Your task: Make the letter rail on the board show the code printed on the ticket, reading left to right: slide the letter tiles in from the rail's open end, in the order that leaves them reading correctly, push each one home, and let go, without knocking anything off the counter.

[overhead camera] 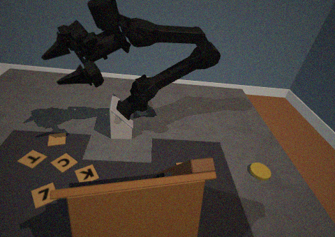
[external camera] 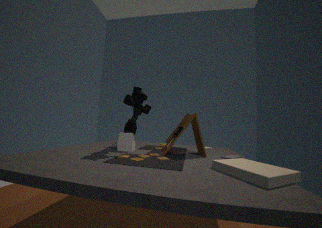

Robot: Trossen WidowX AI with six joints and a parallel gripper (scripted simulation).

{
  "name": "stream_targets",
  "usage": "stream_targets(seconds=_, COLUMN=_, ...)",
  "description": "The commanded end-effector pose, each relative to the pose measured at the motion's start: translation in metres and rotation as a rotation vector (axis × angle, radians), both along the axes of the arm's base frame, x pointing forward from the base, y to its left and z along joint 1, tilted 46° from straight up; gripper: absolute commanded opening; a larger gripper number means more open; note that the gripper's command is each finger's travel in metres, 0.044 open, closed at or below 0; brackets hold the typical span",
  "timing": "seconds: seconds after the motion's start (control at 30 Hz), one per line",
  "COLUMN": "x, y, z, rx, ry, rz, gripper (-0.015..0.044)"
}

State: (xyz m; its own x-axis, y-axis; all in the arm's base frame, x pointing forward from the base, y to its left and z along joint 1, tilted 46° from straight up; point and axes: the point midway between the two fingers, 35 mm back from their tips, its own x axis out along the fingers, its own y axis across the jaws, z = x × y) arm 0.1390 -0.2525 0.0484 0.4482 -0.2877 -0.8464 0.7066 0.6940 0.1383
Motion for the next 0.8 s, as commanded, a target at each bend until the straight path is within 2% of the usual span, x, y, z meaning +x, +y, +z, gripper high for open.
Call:
stream_targets(seconds=0.0, x=0.033, y=0.040, z=-0.015, rx=0.089, ry=-0.127, rz=0.172, gripper=0.0440)
stream_targets(seconds=0.2, x=0.076, y=0.129, z=-0.021, rx=0.281, ry=-0.413, rz=0.492, gripper=0.0440)
stream_targets(seconds=0.37, x=0.082, y=0.202, z=-0.009, rx=0.463, ry=-0.644, rz=0.716, gripper=0.0440)
stream_targets(seconds=0.77, x=0.081, y=0.212, z=-0.007, rx=0.490, ry=-0.676, rz=0.744, gripper=0.0440)
